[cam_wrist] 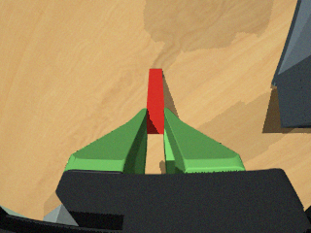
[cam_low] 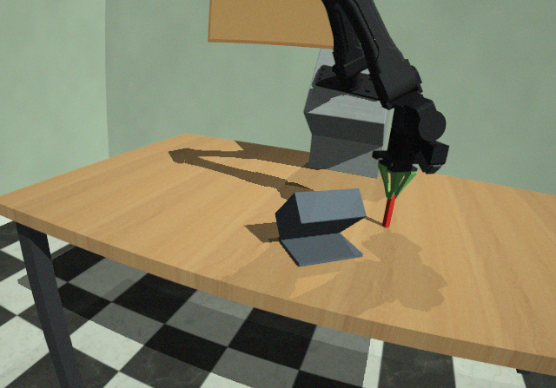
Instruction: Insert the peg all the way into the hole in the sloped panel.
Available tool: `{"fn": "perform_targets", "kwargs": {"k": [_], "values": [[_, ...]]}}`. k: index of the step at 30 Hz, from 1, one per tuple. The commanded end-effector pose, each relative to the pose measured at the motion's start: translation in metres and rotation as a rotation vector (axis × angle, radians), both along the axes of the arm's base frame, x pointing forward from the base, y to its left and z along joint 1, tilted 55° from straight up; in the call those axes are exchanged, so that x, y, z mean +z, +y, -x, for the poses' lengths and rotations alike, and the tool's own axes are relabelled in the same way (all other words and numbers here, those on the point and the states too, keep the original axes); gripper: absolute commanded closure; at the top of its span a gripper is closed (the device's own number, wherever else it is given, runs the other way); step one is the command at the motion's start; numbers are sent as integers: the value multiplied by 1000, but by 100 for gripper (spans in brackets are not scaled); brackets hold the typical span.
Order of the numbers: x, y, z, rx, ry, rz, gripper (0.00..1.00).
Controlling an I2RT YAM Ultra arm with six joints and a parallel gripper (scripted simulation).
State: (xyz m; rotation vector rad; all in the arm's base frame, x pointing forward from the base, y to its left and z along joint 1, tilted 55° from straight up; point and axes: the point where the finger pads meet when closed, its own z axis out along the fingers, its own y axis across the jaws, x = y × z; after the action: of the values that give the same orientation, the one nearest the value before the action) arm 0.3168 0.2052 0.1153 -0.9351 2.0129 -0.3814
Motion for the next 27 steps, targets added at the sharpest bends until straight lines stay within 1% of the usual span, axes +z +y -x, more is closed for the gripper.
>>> {"fn": "perform_targets", "kwargs": {"k": [1,5,7,12,17,18,19,25,27], "values": [[8,0,9,8,-11,-16,100],[25,-2,33,13,-17,-26,100],[25,-2,33,13,-17,-26,100],[41,-5,56,13,-17,-27,100],[50,-7,69,13,-17,-27,100],[44,0,57,39,-34,-50,100],[44,-1,55,37,-36,-54,100],[40,-2,55,42,-25,-55,100],[38,-6,53,34,-20,-60,100]]}}
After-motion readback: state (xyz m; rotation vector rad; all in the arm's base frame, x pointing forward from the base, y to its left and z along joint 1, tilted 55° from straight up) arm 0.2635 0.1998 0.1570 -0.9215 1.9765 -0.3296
